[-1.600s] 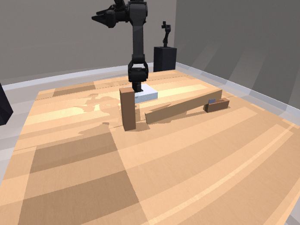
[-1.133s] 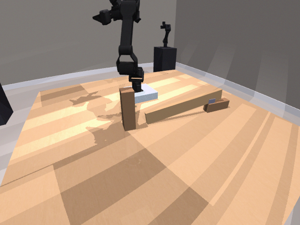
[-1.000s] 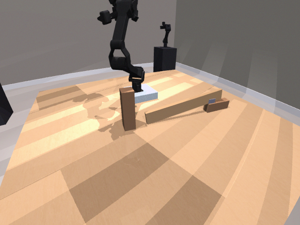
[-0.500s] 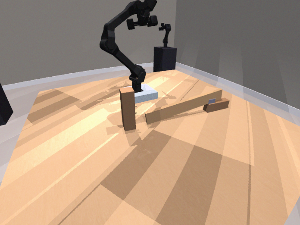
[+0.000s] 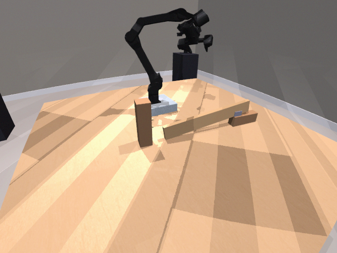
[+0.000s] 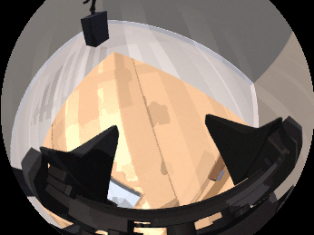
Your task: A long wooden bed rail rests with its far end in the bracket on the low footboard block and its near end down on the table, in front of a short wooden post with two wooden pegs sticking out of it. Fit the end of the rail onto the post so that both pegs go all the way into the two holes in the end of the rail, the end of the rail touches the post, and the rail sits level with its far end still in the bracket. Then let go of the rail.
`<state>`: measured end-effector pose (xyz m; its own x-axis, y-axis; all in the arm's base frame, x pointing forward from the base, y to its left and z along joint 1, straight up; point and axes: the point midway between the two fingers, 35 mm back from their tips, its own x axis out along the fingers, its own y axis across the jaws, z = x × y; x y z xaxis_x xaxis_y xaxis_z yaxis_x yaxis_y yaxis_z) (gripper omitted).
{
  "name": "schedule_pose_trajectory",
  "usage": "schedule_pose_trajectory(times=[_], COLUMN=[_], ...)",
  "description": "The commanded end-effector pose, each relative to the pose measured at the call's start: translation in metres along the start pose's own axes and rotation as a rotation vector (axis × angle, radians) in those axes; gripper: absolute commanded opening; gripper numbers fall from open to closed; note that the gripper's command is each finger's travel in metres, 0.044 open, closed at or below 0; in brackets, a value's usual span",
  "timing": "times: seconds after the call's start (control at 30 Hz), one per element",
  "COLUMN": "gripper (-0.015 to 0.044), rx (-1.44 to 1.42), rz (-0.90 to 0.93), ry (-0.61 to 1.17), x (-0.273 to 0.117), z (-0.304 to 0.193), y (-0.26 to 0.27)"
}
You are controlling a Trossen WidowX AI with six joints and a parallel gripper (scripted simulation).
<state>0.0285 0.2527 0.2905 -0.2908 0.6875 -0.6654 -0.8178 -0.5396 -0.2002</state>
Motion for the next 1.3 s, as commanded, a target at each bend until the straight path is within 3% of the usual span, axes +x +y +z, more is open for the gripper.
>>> schedule_pose_trajectory(times=[0.0,0.33,0.67,1.27], gripper=[0.0440,0.0440,0.0440,0.0440], rx=[0.102,0.399,0.737,0.761], rz=[-0.102,-0.231,-0.163,-0.152], ry=[0.153,0.546,0.844,0.858], x=[0.003,-0.035,-0.103,-0.099], z=[-0.054,-0.221,-0.381,-0.406], y=[-0.045,-0.102,-0.056,-0.050])
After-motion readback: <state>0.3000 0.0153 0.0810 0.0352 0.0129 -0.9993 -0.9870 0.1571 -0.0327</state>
